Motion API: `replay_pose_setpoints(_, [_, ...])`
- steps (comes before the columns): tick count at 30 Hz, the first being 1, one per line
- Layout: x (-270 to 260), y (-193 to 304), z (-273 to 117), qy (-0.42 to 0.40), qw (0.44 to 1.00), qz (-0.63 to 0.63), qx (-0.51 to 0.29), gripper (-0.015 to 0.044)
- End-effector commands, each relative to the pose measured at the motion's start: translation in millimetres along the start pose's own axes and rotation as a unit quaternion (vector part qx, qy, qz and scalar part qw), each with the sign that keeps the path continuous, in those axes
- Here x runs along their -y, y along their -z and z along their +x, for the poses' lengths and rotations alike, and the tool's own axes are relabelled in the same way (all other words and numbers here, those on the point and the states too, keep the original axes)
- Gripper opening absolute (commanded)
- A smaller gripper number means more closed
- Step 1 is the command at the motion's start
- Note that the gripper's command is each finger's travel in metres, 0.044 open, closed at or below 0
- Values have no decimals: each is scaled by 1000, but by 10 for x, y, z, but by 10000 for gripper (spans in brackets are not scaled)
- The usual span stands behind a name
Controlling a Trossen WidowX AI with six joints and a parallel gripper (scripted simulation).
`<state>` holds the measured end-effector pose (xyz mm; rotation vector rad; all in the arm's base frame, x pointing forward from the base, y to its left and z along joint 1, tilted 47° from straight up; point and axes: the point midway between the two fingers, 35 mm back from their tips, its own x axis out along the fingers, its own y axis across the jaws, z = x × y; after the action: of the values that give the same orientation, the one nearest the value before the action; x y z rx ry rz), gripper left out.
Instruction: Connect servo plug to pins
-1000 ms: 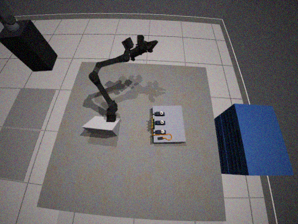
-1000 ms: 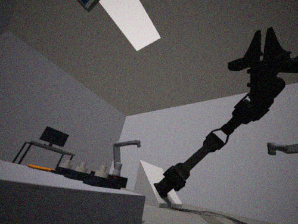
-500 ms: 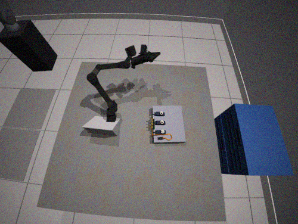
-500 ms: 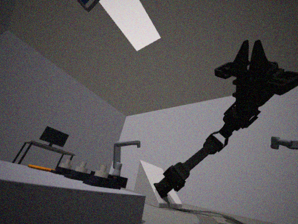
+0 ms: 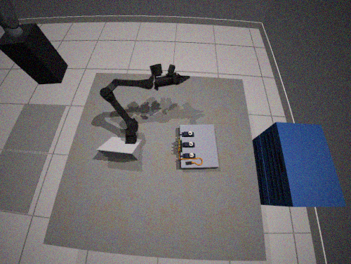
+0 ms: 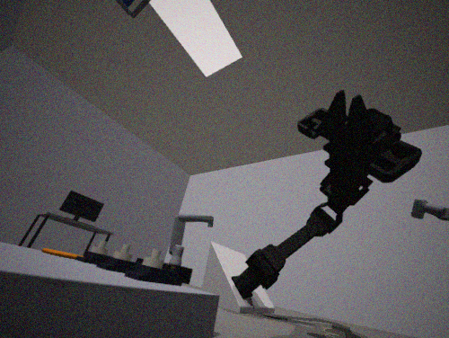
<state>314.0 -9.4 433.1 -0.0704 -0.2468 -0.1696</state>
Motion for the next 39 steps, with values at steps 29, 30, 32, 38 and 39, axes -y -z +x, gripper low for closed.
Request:
replay_pose_setpoints(29, [-79,1353,49,-61,967,143,-204,115])
replay_pose_setpoints(30, [-72,1385,70,-59,964,152,-212,115])
replay_pose_setpoints(32, [-57,1448,110,-53,957,170,-229,115])
replay_pose_setpoints(38, [-4,1642,221,-31,934,222,-279,115])
replay_pose_setpoints(39, [6,1676,238,-27,929,231,-288,115])
